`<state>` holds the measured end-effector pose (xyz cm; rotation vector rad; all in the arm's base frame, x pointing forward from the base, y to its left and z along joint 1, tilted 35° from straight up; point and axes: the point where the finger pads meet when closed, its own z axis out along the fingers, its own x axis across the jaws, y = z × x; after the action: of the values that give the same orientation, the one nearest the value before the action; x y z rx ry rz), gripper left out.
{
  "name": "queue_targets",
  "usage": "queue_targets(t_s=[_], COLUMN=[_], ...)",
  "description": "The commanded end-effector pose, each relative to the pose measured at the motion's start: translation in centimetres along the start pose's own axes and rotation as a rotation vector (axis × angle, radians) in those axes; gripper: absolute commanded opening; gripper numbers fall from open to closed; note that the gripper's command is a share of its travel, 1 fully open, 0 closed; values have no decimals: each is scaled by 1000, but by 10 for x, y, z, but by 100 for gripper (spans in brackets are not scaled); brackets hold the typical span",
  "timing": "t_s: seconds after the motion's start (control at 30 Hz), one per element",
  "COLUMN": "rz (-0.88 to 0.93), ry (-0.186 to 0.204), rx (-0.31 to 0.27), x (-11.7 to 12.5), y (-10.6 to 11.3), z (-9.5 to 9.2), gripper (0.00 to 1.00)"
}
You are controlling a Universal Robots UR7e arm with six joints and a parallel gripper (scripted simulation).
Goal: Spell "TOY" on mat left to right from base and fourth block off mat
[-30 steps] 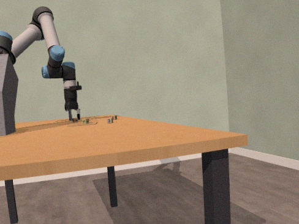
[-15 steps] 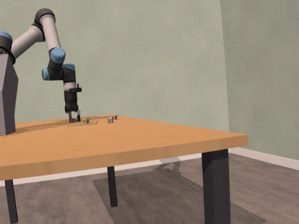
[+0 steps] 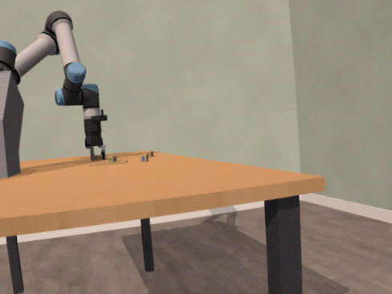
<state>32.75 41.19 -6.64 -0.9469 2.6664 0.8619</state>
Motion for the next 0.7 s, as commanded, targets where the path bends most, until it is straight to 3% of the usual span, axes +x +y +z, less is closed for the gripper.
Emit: queue_targets(t_s=[0.0, 0.47, 0.5, 0.67], rz=[0, 0, 0, 0], ry=[-1, -1, -1, -1], rx=[0, 0, 0, 0], x=[0, 0, 0, 0], y=[0, 0, 0, 0], z=[0, 0, 0, 0], gripper=[100, 100, 79, 79])
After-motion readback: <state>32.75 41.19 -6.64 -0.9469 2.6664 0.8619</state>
